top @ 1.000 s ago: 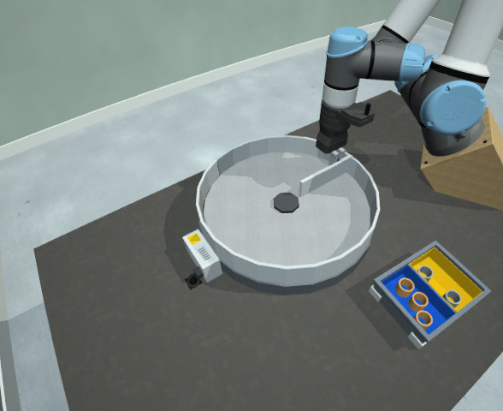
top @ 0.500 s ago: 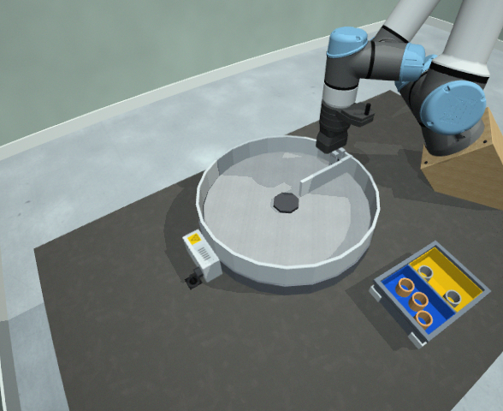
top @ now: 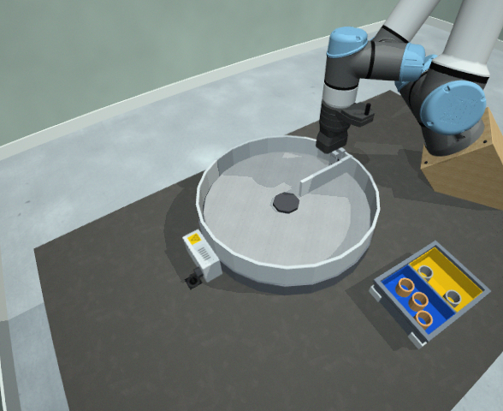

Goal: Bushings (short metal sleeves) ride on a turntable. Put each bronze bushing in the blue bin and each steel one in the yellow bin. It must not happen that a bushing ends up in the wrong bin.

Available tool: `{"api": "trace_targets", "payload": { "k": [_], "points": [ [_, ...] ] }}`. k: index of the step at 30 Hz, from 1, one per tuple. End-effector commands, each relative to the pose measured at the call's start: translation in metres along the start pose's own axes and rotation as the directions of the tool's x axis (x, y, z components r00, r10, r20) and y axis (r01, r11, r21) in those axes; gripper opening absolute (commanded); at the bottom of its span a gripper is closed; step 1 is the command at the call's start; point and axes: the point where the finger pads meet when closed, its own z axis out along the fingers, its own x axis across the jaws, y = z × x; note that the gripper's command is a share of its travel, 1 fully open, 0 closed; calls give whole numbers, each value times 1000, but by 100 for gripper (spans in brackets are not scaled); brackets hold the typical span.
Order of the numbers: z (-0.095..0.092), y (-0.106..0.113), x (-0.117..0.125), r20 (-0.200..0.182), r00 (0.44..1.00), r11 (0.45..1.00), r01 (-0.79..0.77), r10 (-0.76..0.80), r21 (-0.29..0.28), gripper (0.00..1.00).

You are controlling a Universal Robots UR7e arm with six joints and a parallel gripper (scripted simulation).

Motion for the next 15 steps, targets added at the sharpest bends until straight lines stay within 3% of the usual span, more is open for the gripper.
{"api": "trace_targets", "payload": {
  "k": [1, 15],
  "points": [
    [0, 0, 0, -1, 1000, 1000, 0, 0, -1, 0],
    [-3, 0, 0, 0, 1000, 1000, 0, 0, -1, 0]
  ]
}}
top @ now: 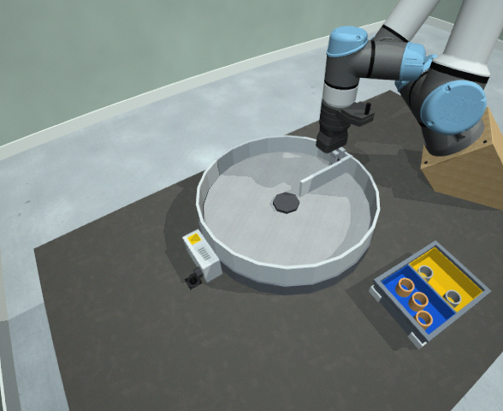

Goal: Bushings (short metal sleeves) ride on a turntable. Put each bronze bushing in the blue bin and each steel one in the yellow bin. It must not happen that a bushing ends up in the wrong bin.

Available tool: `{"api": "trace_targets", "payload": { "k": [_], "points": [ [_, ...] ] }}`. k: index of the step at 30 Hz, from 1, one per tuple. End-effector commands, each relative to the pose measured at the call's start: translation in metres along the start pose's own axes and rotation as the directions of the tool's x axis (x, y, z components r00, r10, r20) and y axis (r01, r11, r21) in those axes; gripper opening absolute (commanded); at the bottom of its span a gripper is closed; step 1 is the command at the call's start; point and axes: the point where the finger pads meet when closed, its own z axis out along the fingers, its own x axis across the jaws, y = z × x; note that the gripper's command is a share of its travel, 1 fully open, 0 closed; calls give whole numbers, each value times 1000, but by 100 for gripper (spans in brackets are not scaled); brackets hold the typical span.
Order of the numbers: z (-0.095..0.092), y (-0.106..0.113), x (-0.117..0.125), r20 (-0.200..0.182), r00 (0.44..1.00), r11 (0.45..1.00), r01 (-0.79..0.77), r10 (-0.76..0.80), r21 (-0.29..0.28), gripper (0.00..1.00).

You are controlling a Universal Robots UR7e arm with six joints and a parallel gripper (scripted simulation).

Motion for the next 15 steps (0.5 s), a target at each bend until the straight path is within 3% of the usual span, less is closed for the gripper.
{"api": "trace_targets", "payload": {
  "k": [1, 15],
  "points": [
    [-2, 0, 0, 0, 1000, 1000, 0, 0, -1, 0],
    [-5, 0, 0, 1, 1000, 1000, 0, 0, -1, 0]
  ]
}}
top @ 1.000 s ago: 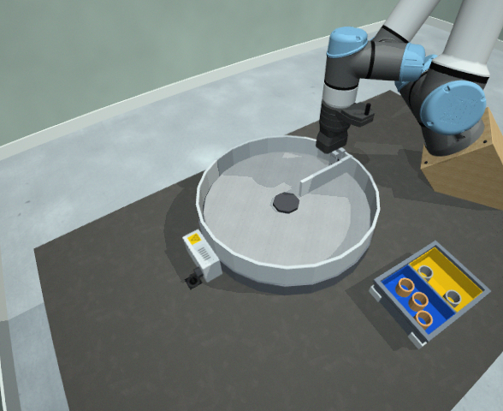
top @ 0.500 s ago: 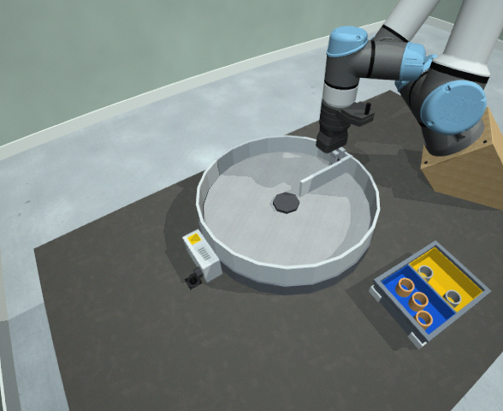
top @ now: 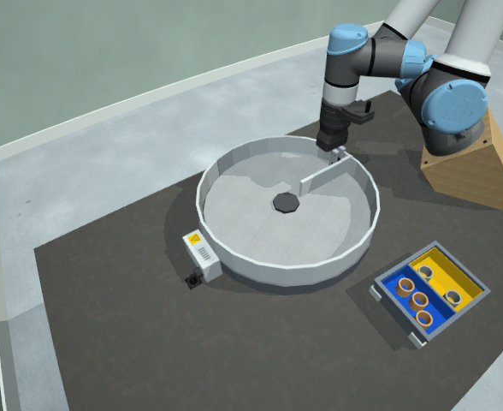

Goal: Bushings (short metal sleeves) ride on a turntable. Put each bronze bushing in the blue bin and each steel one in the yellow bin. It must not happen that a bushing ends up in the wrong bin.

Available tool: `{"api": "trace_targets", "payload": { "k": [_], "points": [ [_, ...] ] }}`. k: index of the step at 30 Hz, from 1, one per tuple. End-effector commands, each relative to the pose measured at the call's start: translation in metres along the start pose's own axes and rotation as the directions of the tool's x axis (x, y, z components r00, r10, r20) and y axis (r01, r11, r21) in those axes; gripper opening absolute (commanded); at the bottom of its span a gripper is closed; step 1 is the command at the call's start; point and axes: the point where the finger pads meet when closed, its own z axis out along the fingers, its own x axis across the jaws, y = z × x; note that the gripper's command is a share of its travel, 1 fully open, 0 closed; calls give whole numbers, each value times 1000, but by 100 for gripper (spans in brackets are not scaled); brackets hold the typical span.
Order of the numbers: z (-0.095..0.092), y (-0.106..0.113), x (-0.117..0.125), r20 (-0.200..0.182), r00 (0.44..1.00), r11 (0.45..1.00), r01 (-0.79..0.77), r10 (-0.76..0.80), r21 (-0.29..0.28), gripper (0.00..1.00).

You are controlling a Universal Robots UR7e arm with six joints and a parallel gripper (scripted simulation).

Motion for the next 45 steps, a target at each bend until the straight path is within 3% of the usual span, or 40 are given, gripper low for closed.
{"api": "trace_targets", "payload": {
  "k": [1, 45],
  "points": [
    [0, 0, 0, -1, 1000, 1000, 0, 0, 0, 0],
    [-13, 0, 0, -1, 1000, 1000, 0, 0, 0, 0]
  ]
}}
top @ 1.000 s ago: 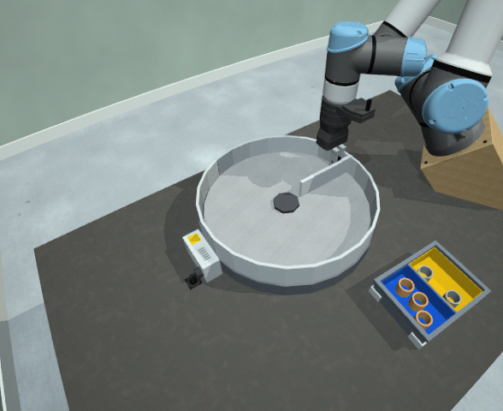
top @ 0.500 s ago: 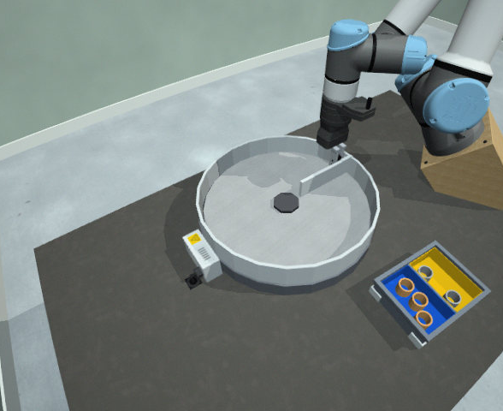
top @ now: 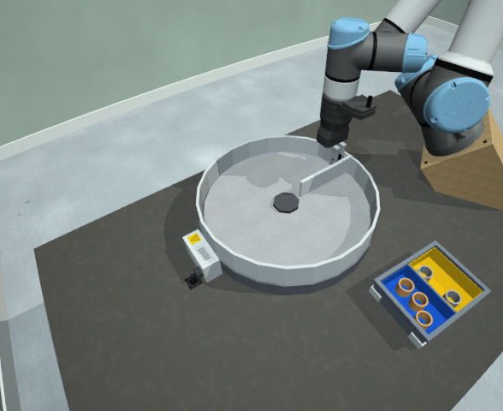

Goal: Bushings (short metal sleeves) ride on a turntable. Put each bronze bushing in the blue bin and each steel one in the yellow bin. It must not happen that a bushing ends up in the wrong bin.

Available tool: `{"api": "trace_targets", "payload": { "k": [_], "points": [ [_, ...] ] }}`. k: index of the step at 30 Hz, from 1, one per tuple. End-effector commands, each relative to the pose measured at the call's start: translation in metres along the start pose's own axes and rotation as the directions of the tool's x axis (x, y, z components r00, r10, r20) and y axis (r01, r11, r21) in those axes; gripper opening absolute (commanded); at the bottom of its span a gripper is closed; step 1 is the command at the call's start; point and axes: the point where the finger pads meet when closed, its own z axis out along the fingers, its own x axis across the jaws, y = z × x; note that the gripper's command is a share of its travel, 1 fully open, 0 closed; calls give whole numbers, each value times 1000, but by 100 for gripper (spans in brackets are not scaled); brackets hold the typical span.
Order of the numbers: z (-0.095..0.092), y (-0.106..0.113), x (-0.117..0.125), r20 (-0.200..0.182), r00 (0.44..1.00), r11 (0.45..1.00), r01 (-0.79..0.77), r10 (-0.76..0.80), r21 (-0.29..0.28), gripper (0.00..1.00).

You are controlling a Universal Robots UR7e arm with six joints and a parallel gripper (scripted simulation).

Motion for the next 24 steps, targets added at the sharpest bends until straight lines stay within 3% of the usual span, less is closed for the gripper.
{"api": "trace_targets", "payload": {
  "k": [1, 24],
  "points": [
    [-2, 0, 0, -1, 1000, 1000, 0, 0, -1, 0],
    [-6, 0, 0, -1, 1000, 1000, 0, 0, 0, 0]
  ]
}}
